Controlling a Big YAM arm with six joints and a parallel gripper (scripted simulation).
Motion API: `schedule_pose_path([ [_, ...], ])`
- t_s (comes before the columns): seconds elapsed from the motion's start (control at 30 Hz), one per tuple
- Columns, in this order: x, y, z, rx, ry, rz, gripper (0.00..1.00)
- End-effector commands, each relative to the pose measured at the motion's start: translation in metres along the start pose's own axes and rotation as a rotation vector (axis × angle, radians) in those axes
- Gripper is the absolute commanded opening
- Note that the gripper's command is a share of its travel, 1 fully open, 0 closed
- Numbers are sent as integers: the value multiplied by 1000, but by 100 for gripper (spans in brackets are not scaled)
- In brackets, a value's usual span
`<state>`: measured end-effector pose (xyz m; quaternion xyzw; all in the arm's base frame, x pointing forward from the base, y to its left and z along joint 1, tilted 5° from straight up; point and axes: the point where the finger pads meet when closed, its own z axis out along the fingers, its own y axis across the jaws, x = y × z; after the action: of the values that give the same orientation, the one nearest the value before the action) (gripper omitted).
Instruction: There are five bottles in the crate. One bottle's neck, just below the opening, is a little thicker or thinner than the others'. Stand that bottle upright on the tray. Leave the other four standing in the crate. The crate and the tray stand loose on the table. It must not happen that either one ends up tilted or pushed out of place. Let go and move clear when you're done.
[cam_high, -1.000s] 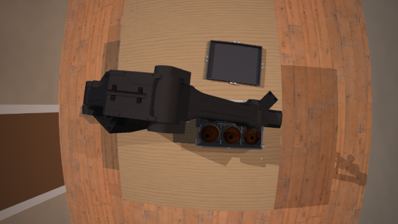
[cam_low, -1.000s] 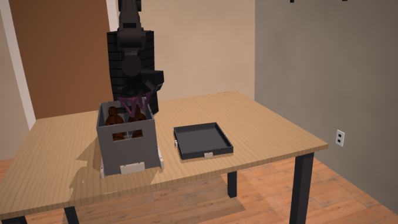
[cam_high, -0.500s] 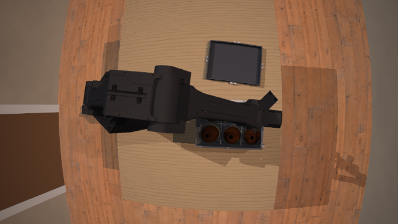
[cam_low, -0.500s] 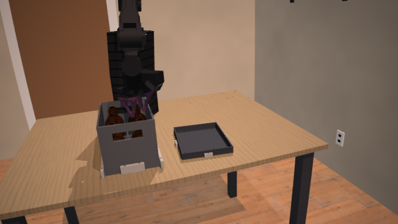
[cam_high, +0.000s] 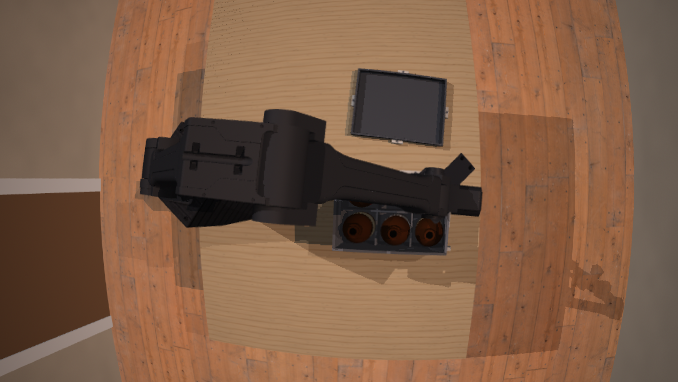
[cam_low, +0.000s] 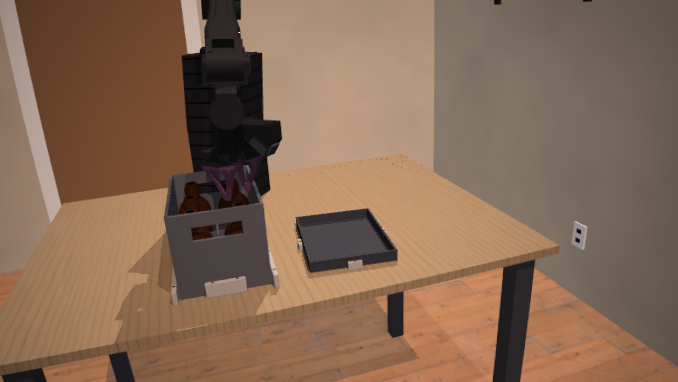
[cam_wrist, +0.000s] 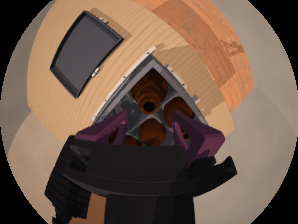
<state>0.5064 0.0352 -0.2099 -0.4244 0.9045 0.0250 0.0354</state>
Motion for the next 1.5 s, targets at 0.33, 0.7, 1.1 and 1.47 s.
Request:
schedule_pose_path([
  [0.33, -19, -8, -5, 22, -18, -4, 61],
  [0.7, -19, -8, -5, 22, -18, -4, 61],
  [1.1, -20, -8, -5, 23, -20, -4, 61],
  [1.47, -15, -4, -6, 22, -19, -7, 61],
])
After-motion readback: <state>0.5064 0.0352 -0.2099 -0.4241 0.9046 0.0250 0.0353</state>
